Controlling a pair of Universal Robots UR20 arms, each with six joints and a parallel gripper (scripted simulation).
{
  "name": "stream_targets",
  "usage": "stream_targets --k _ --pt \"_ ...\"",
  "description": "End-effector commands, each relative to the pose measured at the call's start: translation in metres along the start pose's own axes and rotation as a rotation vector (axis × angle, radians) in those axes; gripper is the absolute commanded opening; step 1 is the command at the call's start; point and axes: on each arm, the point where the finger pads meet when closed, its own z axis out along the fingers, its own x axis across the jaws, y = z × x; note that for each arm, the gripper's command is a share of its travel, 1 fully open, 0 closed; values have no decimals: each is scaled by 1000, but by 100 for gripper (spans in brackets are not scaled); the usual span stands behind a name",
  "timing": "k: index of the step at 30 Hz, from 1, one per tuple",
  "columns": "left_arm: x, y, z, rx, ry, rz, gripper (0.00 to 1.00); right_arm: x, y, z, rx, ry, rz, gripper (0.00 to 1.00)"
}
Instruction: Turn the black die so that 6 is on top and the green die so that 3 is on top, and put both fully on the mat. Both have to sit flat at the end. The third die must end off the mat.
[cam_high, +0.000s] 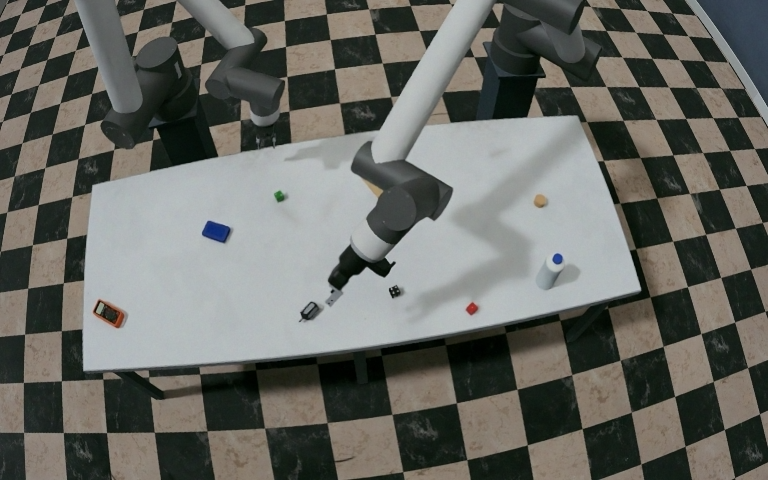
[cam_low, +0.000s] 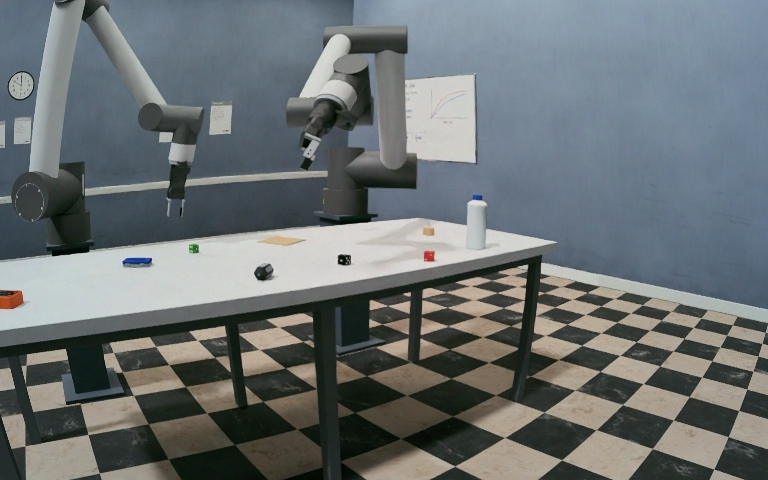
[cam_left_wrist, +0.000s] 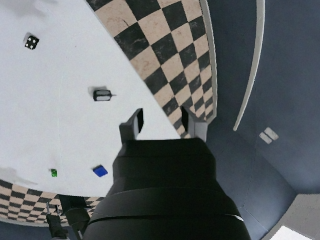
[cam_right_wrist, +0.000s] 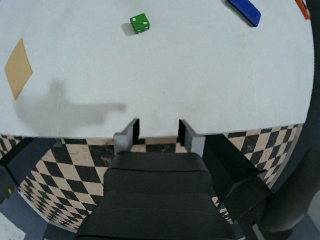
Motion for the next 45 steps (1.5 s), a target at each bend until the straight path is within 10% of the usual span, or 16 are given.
stream_targets --k 1,27,35,45 --pt "1 1 -1 -1 2 1 100 0 0 0 0 -1 0 100" --pt "-2 5 1 2 -5 8 100 11 -14 -2 -1 -6 52 100" --pt "-11 16 8 7 -25 28 100 44 -50 -5 -4 -20 190 100" --pt "-46 55 29 26 -94 100 100 166 -149 -10 -21 -61 638 100"
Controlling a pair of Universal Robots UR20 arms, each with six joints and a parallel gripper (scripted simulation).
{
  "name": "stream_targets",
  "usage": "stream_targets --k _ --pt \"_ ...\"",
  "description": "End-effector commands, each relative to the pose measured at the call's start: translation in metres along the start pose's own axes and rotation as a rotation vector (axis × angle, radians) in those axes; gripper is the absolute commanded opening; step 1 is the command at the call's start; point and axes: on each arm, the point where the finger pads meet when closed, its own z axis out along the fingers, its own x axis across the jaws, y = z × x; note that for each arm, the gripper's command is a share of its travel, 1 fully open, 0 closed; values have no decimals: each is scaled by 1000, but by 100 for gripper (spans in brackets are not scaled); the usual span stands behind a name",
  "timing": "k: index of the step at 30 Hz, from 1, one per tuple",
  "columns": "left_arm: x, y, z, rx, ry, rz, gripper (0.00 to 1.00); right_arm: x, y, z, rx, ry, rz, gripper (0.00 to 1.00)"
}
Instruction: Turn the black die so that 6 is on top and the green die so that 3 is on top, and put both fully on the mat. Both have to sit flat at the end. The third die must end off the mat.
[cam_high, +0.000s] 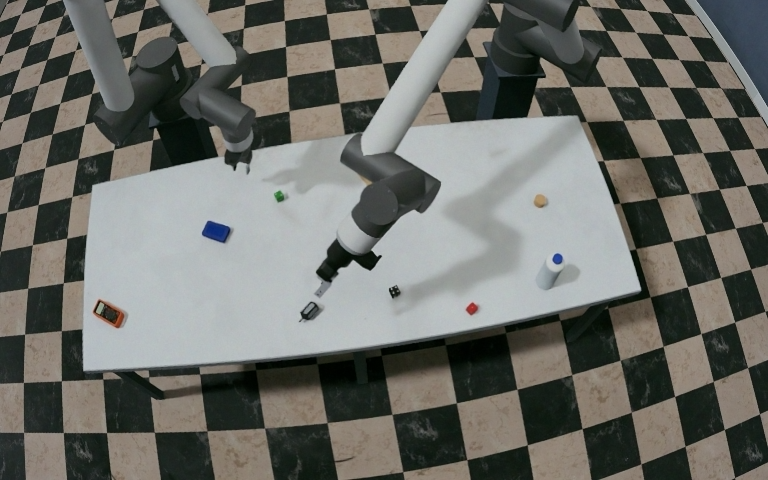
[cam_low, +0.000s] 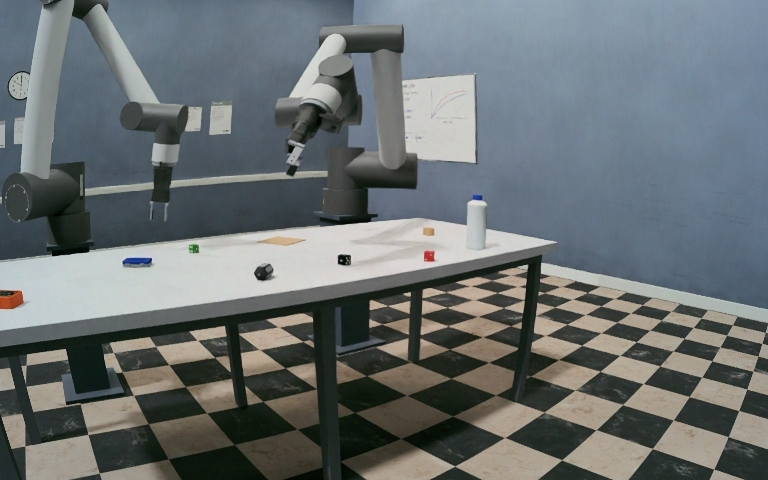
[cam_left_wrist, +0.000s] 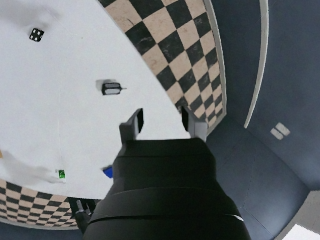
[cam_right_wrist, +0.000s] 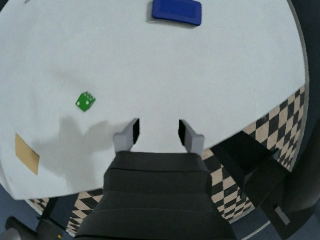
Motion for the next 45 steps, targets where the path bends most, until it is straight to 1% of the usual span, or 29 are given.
stream_targets --k 1,4,6,8,11,16,17,21,23,24,25,27,29,30,34,35,38,40,41,42,45 --pt "-19 28 13 12 -44 49 100 48 -88 -7 -10 -26 278 100" --pt "-34 47 22 19 -76 83 100 76 -124 -9 -16 -36 409 100" --pt "-34 47 22 19 -76 83 100 76 -124 -9 -16 -36 409 100" --pt "-45 60 29 25 -98 108 100 112 -164 -10 -24 -47 554 100" --pt "-63 81 38 33 -136 149 100 143 -194 -11 -30 -56 678 100" --pt "-98 119 53 46 -204 227 100 203 -243 -11 -43 -71 895 100" --pt "-98 119 53 46 -204 228 100 215 -252 -11 -46 -73 939 100" --pt "-129 151 64 56 -263 297 100 268 -285 -9 -57 -84 1111 100" --pt "-129 151 64 56 -263 297 100 268 -285 -9 -57 -84 1111 100" --pt "-137 159 67 58 -278 315 100 300 -303 -8 -63 -89 1201 100" --pt "-145 166 69 60 -294 333 100 319 -312 -7 -68 -93 1271 100" --pt "-162 182 73 64 -324 370 100 342 -322 -6 -73 -96 1339 100" --pt "-177 196 77 68 -353 405 100 371 -334 -4 -79 -101 1426 100" --pt "-178 198 77 68 -355 408 100 386 -340 -3 -82 -103 1469 100" --pt "-212 227 83 74 -416 483 100 445 -358 1 -95 -111 1639 100" --pt "-212 227 83 74 -417 483 100 460 -362 2 -99 -112 1682 100" --pt "-237 248 86 78 -462 539 100 505 -372 6 -110 -117 1809 100" --pt "-237 248 86 78 -462 539 100 505 -372 6 -110 -117 1809 100" --pt "-245 255 86 79 -476 557 100 546 -379 10 -118 -121 1905 100" --pt "-253 261 87 80 -491 576 100 563 -380 11 -123 -123 1967 100" --pt "-276 280 88 82 -532 628 100 604 -382 16 -133 -127 2078 100"
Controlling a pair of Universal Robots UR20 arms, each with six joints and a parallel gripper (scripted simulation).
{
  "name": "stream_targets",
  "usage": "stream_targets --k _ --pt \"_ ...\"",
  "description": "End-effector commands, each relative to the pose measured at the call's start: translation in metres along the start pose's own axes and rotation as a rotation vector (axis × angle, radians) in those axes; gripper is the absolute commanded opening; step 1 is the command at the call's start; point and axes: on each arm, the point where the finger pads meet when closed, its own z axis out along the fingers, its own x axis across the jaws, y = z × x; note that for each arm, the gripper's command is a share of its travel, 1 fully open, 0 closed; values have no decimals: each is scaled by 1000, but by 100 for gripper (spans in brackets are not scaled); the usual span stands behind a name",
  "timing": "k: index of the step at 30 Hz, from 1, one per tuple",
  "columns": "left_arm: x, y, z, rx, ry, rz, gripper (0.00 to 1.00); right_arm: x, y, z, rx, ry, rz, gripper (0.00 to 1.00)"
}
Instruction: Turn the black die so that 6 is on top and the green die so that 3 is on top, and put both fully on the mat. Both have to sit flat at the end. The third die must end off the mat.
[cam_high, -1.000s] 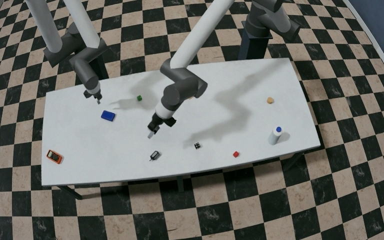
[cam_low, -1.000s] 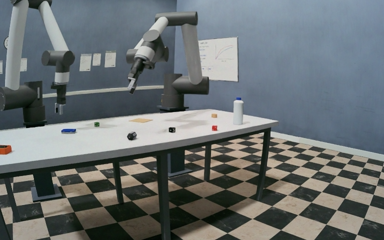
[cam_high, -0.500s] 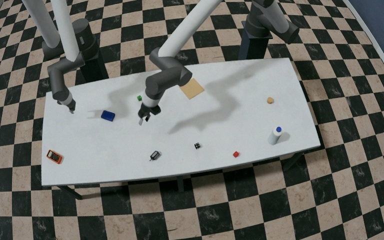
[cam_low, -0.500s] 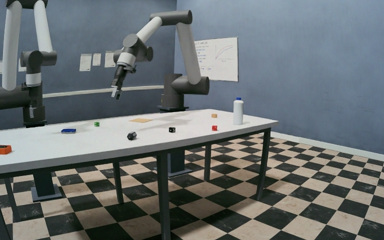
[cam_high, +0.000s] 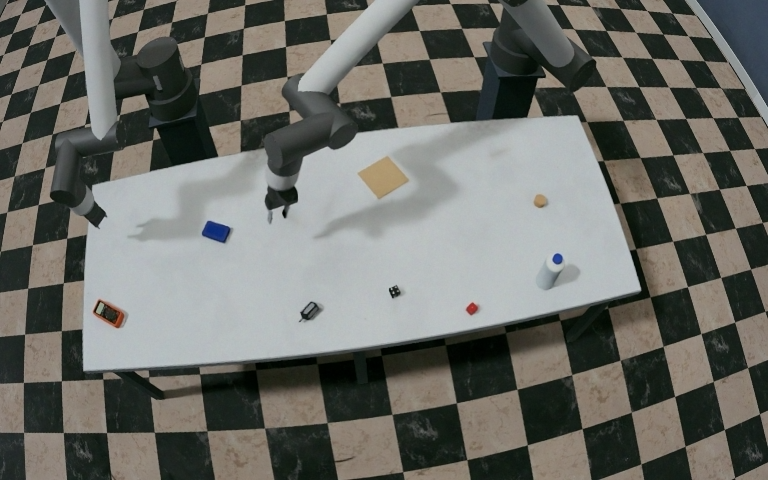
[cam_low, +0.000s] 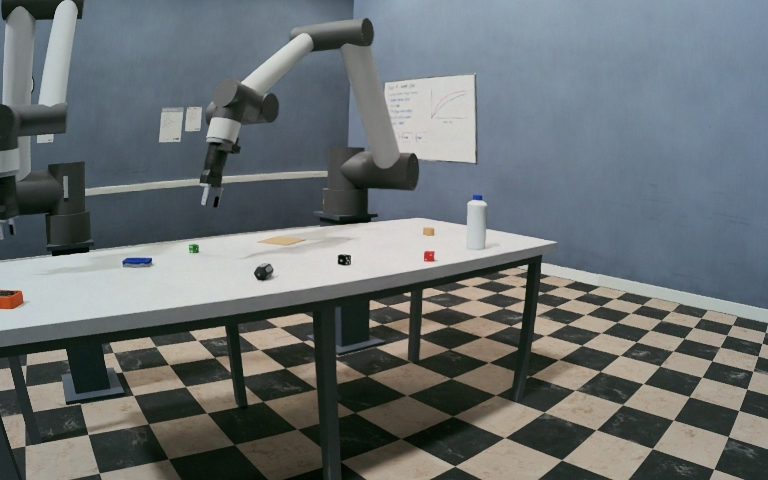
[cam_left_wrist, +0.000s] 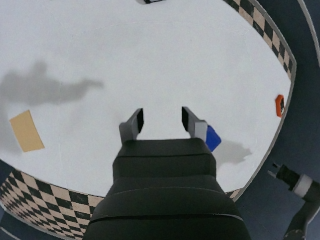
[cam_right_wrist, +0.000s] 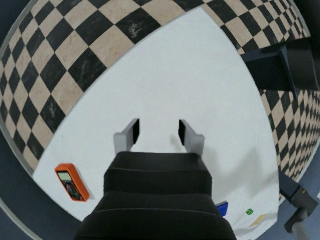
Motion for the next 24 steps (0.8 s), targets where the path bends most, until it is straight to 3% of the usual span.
stream_targets --k 1,10,12,13,24 --pt "-13 50 11 7 -72 95 100 -44 -89 -5 -15 -9 263 100" --pt "-35 114 24 13 -170 228 100 -75 -226 -8 -36 -17 641 100" --pt "-35 114 24 13 -170 228 100 -75 -226 -8 -36 -17 641 100" --pt "-38 120 25 14 -179 240 100 -81 -269 -8 -41 -19 734 100" --pt "-55 160 31 16 -243 330 100 -74 -436 -7 -64 -25 1197 100"
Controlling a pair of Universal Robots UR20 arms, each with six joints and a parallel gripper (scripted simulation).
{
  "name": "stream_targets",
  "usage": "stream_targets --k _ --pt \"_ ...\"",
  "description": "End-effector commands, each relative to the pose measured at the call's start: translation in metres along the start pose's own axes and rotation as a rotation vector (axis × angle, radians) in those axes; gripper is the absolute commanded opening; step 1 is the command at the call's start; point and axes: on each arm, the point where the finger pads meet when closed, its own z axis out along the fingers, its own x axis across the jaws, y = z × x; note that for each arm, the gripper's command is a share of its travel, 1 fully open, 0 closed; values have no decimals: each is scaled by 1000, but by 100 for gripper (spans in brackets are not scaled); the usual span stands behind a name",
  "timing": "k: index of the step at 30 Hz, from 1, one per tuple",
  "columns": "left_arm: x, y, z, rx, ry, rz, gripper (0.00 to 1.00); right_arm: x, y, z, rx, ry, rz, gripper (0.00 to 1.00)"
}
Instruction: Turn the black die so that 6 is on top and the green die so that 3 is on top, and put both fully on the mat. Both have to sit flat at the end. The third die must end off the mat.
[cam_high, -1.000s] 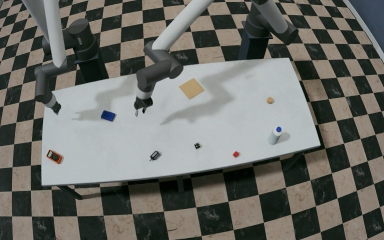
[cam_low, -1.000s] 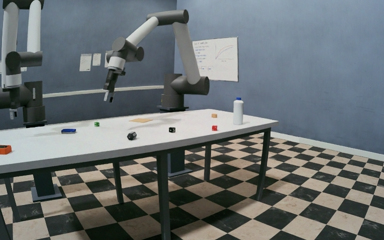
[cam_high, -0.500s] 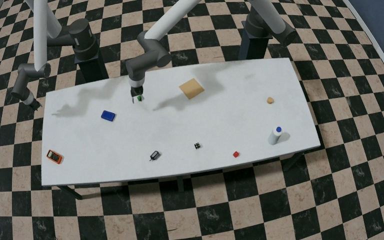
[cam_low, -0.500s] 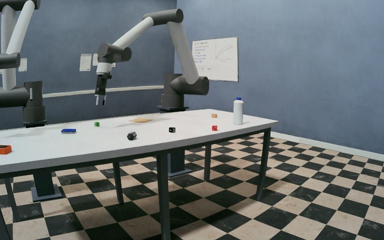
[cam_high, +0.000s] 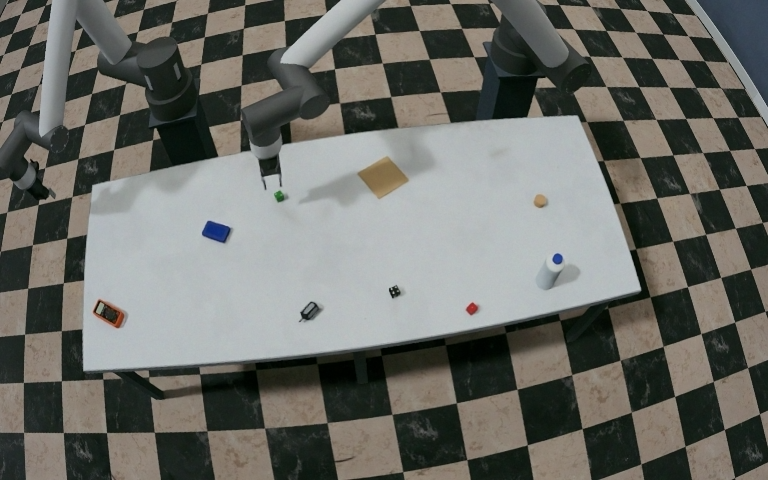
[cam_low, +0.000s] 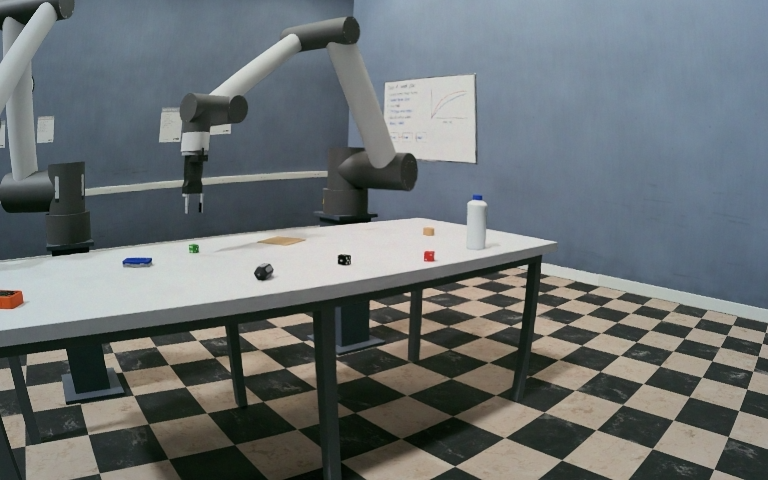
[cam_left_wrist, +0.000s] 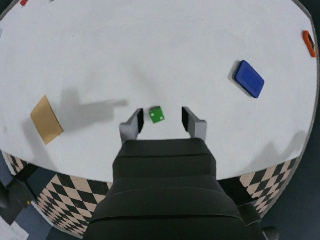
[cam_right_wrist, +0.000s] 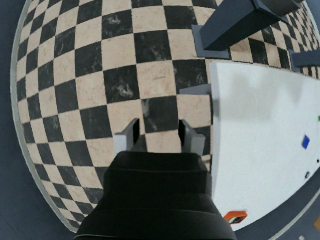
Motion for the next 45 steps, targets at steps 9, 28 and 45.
stream_targets --k 9,28,45 --pt "-1 25 3 2 -36 52 100 -161 -141 -6 -26 -7 557 100" --pt "-2 26 3 2 -38 54 100 -302 -390 -6 -55 -12 1248 100" --pt "-4 24 90 2 -38 52 100 -322 -459 -6 -62 -14 1425 100"
